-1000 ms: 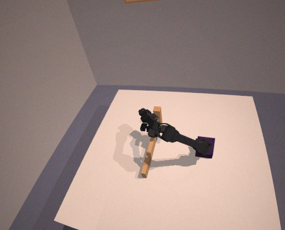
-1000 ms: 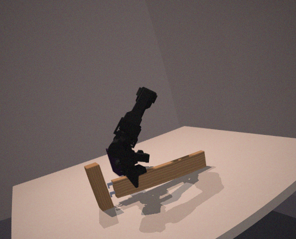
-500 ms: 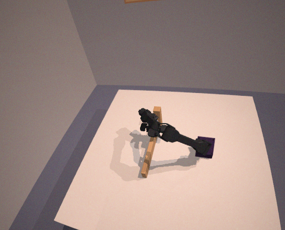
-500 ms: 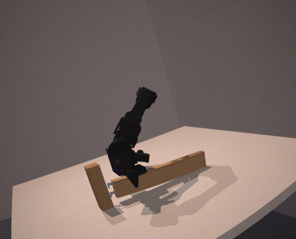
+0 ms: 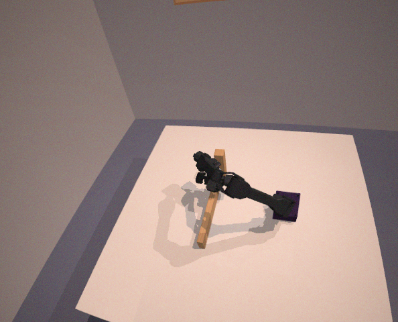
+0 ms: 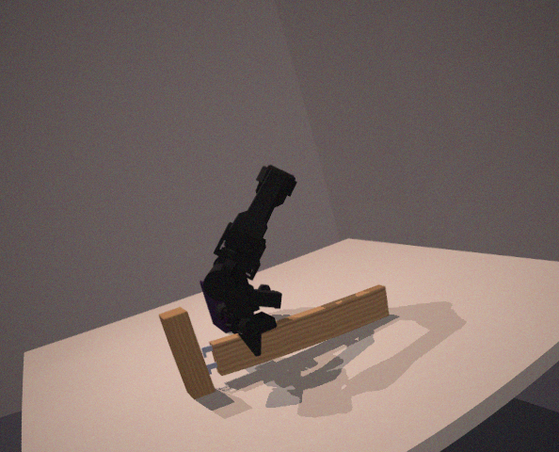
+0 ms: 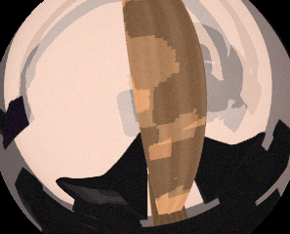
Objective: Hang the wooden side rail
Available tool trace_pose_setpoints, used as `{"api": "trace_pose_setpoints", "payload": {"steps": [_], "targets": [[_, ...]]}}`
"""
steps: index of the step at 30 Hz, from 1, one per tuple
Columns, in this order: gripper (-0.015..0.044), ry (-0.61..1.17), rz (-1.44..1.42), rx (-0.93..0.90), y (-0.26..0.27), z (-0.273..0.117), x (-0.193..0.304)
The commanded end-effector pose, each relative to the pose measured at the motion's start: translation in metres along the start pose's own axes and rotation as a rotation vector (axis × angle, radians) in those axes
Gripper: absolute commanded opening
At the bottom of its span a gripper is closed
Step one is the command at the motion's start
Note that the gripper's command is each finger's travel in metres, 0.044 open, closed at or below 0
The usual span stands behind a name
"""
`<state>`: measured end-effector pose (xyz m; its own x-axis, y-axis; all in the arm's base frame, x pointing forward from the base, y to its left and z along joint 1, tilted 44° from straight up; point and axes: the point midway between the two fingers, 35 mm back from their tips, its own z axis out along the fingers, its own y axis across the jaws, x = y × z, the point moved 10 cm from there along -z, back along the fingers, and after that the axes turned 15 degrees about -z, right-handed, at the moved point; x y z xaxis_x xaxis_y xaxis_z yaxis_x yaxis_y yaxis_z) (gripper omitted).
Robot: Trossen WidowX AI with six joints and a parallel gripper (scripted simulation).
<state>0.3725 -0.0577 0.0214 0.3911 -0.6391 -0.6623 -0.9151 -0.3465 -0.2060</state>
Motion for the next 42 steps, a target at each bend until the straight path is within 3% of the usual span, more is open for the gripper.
{"api": "trace_pose_setpoints", "payload": {"steps": [1,42], "targets": [[0.0,0.011,0.001,0.012,-0.0005,-0.006,0.0022],[0.0,0.011,0.001,0.012,0.0019,-0.005,0.0058]]}}
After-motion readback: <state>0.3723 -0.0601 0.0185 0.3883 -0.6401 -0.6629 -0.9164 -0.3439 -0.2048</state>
